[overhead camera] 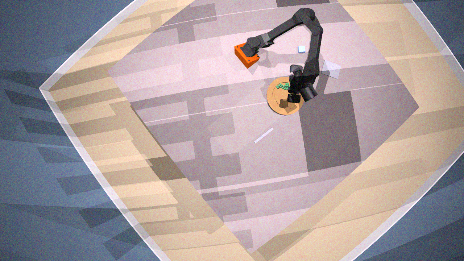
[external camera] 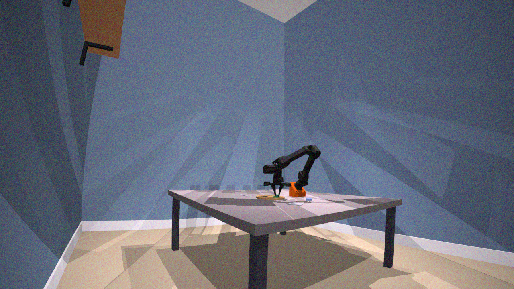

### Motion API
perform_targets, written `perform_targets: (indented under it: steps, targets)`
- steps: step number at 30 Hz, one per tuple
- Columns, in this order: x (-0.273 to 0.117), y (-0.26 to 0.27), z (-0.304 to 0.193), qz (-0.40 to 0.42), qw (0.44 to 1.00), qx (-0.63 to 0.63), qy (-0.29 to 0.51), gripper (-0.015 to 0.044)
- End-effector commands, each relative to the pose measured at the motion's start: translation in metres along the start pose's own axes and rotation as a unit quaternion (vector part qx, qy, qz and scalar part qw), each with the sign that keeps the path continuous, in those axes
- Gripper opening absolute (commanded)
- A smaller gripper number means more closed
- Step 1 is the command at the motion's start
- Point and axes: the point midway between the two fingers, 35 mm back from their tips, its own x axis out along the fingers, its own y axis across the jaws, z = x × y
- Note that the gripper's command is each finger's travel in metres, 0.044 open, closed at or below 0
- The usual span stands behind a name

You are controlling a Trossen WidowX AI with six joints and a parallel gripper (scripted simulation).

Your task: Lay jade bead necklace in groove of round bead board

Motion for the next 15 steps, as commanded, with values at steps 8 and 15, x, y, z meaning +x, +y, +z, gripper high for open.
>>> perform_targets:
  steps: [8,15]
  targets:
    - [-0.014,0.0,0.0,-0.004,1.0,0.002,0.004,0.021]
    - [-0.014,0.0,0.0,-0.004,1.0,0.002,0.004,0.0394]
